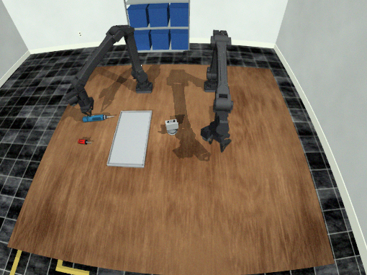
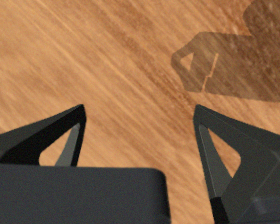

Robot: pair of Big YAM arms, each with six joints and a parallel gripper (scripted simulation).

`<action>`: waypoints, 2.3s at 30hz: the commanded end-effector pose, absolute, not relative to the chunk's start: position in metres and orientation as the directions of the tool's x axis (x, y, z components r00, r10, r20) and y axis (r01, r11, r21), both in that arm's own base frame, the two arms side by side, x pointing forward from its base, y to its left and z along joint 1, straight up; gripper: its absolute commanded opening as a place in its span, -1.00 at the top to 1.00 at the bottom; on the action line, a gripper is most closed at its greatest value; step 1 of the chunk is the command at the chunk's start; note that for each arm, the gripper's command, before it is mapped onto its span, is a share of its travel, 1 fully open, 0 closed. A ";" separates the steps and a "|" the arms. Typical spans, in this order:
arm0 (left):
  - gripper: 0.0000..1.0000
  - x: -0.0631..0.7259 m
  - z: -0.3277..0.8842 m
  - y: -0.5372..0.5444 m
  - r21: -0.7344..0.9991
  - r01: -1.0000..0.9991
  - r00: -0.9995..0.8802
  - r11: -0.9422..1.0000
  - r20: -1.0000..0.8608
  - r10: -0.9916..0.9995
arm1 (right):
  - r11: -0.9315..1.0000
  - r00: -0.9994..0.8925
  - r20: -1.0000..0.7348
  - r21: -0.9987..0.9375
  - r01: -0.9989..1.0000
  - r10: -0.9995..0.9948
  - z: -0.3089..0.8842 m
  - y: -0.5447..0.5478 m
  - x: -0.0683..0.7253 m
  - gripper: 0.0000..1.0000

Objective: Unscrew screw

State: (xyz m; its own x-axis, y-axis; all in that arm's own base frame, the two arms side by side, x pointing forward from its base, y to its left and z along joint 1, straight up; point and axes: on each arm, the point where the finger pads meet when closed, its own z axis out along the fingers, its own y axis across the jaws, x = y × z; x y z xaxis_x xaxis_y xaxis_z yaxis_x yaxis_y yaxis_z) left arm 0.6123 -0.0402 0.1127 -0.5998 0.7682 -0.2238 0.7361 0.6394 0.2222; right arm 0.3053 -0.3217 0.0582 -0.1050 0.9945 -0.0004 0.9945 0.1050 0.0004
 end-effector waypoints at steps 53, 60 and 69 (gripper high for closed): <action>-0.72 0.467 0.168 -0.258 0.348 0.172 -0.471 0.922 -0.793 0.387 | 0.102 -0.102 -0.025 0.020 0.995 0.994 0.068 -0.331 0.313 -0.30; -0.72 0.425 0.176 -0.277 0.240 0.095 -0.386 0.966 -0.886 0.258 | 0.102 -0.102 -0.025 0.020 0.995 0.994 0.068 -0.331 0.313 -0.30; -0.72 0.399 0.180 -0.280 0.148 0.067 -0.339 0.987 -0.927 0.162 | 0.102 -0.102 -0.025 0.020 0.995 0.994 0.068 -0.331 0.313 -0.30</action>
State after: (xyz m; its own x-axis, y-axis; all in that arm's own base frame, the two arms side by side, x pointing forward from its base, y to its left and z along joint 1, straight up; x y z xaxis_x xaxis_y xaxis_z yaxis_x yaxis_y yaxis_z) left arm 0.4148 -0.2695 0.1599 -0.3974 0.2758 -0.8752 0.0851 0.9607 0.2641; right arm 0.3053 -0.3217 0.0582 -0.1050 0.9945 -0.0004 0.9945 0.1050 0.0004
